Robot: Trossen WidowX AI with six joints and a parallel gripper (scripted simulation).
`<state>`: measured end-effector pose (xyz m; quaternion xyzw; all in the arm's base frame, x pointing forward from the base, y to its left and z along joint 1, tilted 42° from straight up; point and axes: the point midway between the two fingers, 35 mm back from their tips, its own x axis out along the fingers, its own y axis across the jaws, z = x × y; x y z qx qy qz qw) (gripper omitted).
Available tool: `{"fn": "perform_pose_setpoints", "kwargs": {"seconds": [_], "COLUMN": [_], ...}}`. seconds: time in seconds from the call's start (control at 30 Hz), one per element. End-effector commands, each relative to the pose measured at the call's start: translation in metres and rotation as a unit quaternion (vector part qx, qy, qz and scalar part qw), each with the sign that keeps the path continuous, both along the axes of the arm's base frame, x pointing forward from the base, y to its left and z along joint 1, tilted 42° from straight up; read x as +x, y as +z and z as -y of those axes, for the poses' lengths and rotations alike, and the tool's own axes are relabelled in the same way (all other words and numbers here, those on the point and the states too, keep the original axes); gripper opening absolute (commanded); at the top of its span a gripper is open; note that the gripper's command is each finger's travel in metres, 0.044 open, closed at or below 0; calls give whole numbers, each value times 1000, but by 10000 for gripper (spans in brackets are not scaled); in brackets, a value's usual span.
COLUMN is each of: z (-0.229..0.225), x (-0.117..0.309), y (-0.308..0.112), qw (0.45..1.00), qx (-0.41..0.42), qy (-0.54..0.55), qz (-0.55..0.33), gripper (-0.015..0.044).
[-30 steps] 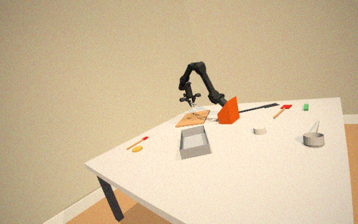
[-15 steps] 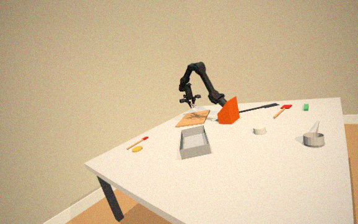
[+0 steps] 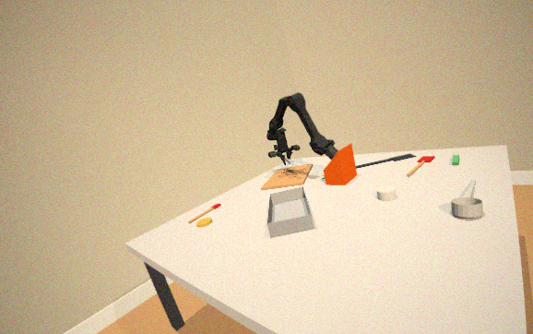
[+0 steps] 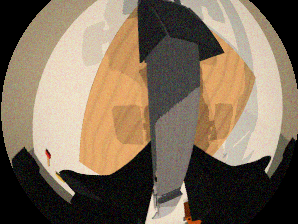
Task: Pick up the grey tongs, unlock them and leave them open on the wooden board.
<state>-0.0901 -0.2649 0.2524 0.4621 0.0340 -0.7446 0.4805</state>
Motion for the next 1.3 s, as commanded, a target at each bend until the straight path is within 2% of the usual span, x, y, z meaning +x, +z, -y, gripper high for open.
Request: {"fn": "perform_pose_setpoints", "kwargs": {"seconds": [0.0,0.57,1.27], "z": [4,17,16], "x": [-1,-2,-1], "y": [-6,-21,-20], "qw": [1000,1000,1000], "qx": [2,2,2], "qy": [-3,-3,0], "qz": [1,0,1], "gripper": [-150,-150,401]}}
